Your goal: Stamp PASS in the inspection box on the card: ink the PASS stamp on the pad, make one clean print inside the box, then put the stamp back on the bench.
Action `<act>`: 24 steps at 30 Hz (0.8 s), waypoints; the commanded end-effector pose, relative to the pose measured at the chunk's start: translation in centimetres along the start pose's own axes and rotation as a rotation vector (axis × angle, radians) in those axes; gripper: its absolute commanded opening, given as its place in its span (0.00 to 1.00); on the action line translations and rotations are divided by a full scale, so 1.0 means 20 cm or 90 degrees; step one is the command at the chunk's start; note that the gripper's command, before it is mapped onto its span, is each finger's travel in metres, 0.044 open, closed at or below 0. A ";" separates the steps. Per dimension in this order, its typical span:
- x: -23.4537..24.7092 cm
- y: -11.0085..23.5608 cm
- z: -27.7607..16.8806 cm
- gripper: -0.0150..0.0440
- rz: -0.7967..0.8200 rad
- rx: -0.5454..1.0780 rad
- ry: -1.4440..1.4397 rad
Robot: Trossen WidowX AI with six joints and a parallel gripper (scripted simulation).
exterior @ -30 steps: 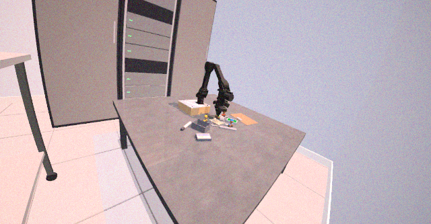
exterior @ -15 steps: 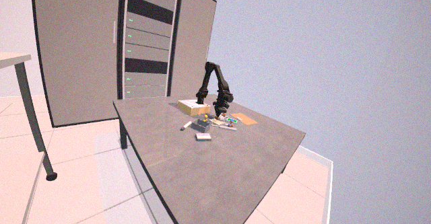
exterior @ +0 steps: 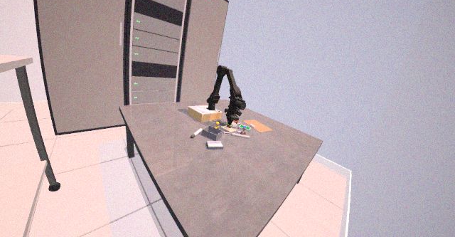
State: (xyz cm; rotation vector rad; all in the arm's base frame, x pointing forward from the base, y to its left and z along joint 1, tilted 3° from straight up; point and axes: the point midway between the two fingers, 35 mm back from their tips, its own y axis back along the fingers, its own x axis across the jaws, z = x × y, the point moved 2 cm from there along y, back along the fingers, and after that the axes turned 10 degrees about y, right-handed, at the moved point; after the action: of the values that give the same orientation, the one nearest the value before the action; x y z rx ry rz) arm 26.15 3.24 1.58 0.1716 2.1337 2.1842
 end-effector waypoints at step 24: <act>0.01 -0.05 0.00 0.25 0.000 -0.004 0.002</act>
State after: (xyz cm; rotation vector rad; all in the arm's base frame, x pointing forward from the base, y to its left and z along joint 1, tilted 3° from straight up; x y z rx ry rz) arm 25.99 3.23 0.66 0.1732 2.1321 2.1871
